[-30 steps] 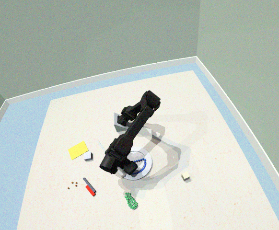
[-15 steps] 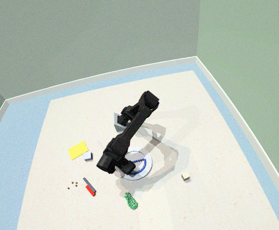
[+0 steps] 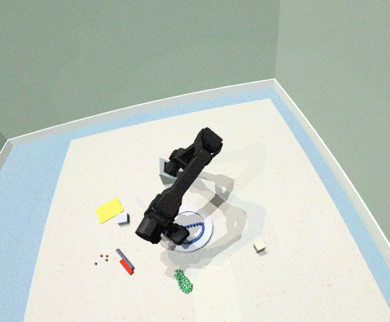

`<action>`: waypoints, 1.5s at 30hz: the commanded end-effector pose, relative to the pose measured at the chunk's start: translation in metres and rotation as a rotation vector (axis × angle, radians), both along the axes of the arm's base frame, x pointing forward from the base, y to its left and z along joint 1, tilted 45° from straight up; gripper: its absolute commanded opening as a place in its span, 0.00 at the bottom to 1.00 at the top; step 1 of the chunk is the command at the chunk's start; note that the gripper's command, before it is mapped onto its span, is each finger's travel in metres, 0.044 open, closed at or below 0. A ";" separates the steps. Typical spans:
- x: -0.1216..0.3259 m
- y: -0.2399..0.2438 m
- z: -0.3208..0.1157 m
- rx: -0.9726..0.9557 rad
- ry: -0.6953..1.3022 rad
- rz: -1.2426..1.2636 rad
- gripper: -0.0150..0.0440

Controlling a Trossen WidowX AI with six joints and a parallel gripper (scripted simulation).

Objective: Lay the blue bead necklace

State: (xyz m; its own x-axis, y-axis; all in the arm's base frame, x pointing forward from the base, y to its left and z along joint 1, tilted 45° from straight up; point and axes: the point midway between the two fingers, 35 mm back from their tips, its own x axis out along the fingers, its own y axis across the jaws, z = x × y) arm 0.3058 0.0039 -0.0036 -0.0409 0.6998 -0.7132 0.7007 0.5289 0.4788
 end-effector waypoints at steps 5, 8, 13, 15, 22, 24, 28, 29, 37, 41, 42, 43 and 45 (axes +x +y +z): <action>0.000 0.000 0.000 0.000 0.000 0.001 0.83; -0.002 -0.003 0.004 0.001 0.008 0.003 0.97; -0.001 -0.003 0.004 0.001 0.009 0.003 1.00; -0.001 -0.003 0.004 0.001 0.009 0.003 1.00; -0.001 -0.003 0.004 0.001 0.009 0.003 1.00; -0.001 -0.003 0.004 0.001 0.009 0.003 1.00; -0.001 -0.003 0.004 0.001 0.009 0.003 1.00; -0.001 -0.003 0.004 0.001 0.009 0.003 1.00; -0.001 -0.003 0.004 0.001 0.009 0.003 1.00; -0.001 -0.003 0.004 0.001 0.009 0.003 1.00; -0.001 -0.003 0.004 0.001 0.009 0.003 1.00; -0.001 -0.003 0.004 0.001 0.009 0.003 1.00; -0.001 -0.003 0.004 0.001 0.009 0.003 1.00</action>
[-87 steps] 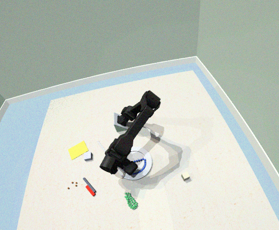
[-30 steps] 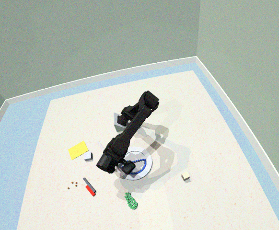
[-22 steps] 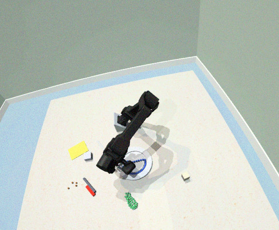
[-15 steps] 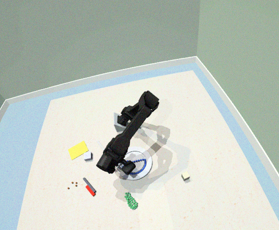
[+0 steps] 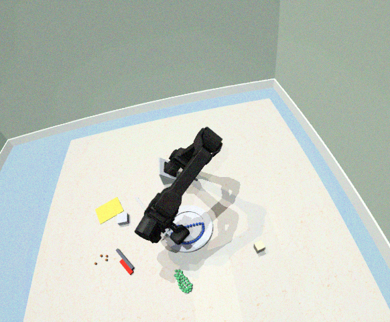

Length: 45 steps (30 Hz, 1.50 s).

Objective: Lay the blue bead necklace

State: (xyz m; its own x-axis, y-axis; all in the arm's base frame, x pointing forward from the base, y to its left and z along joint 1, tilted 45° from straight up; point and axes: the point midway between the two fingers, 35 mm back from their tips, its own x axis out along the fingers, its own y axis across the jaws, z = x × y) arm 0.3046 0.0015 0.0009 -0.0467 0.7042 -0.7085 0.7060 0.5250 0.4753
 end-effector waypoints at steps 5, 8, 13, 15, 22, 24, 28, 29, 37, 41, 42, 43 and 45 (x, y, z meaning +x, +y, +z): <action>0.000 -0.001 0.000 -0.005 -0.001 0.005 1.00; 0.000 -0.001 0.000 -0.005 -0.001 0.005 1.00; 0.000 -0.001 0.000 -0.005 -0.001 0.005 1.00; 0.000 -0.001 0.000 -0.005 -0.001 0.005 1.00; 0.000 -0.005 0.009 -0.011 0.084 -0.081 0.87; -0.001 -0.011 0.022 -0.020 0.208 -0.206 0.78; -0.002 -0.015 0.031 -0.026 0.293 -0.291 0.60; -0.002 -0.015 0.031 -0.026 0.293 -0.291 0.56; -0.003 -0.003 0.020 -0.025 0.293 -0.291 0.46; 0.000 -0.009 0.024 -0.027 0.279 -0.294 0.46; 0.000 -0.008 0.023 -0.027 0.279 -0.294 0.46; 0.000 -0.007 0.022 -0.027 0.280 -0.294 0.46; 0.000 -0.005 0.020 -0.027 0.281 -0.294 0.46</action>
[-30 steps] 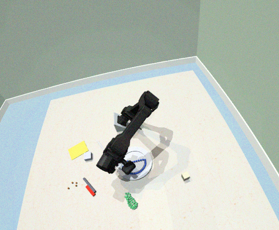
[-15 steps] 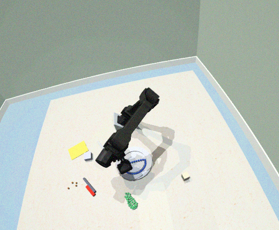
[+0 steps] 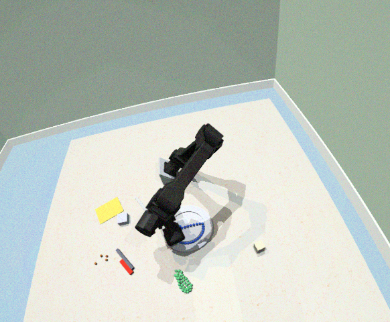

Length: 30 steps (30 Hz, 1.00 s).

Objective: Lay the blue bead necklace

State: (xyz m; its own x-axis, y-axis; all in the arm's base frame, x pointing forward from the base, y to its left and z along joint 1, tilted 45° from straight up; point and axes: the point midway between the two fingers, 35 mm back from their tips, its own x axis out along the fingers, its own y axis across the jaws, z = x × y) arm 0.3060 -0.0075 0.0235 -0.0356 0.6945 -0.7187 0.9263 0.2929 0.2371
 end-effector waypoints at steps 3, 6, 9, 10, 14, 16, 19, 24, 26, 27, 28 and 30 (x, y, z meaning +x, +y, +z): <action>-0.002 0.007 -0.006 0.006 0.010 0.000 0.46; -0.003 0.011 -0.010 0.006 0.012 0.000 0.46; -0.004 0.015 -0.013 0.007 0.014 0.000 0.46; -0.004 0.016 -0.014 0.007 0.015 0.001 0.46; -0.005 0.021 -0.018 0.009 0.017 0.001 0.46; -0.005 0.022 -0.020 0.009 0.018 0.001 0.46; -0.005 0.023 -0.020 0.009 0.018 0.001 0.46; -0.004 0.021 -0.019 0.002 0.011 0.005 0.28; -0.004 0.021 -0.019 0.002 0.011 0.005 0.25; -0.004 0.021 -0.019 0.002 0.011 0.005 0.25; -0.004 0.021 -0.019 0.002 0.011 0.005 0.25; -0.004 0.021 -0.019 0.002 0.011 0.005 0.25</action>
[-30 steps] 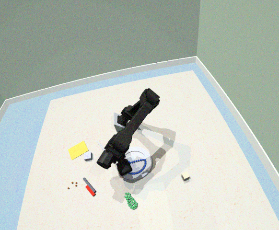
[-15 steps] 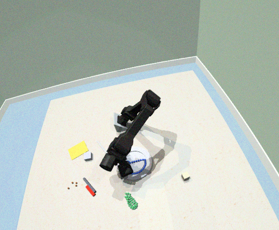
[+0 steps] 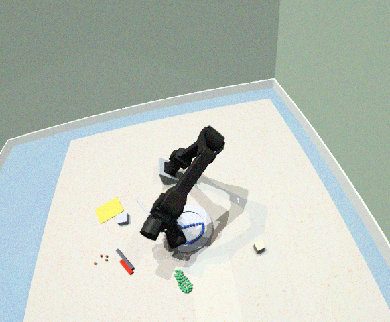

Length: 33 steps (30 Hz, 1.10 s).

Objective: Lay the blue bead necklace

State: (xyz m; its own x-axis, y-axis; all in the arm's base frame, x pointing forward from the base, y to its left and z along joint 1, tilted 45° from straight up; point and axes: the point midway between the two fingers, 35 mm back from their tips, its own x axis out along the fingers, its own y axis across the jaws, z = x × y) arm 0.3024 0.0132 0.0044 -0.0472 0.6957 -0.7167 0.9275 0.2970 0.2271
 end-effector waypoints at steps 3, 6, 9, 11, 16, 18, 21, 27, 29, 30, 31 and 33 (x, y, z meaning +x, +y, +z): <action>0.000 0.000 0.000 0.000 0.000 0.000 0.25; 0.000 0.000 0.000 0.000 0.000 0.000 0.25; 0.000 0.000 0.000 0.000 0.000 0.000 0.25; 0.000 0.000 0.000 0.000 0.000 0.000 0.25; 0.000 0.000 0.000 0.000 0.000 0.000 0.25; 0.000 0.000 0.000 0.000 0.000 0.000 0.25; 0.000 0.000 0.000 0.000 0.000 0.000 0.25; -0.001 -0.003 0.003 0.005 0.005 -0.003 0.25; -0.001 -0.004 0.005 0.007 0.007 -0.004 0.25; -0.001 -0.004 0.005 0.007 0.007 -0.004 0.25; -0.002 -0.004 0.004 0.007 0.007 -0.004 0.25; -0.003 -0.007 0.002 0.007 0.007 -0.004 0.25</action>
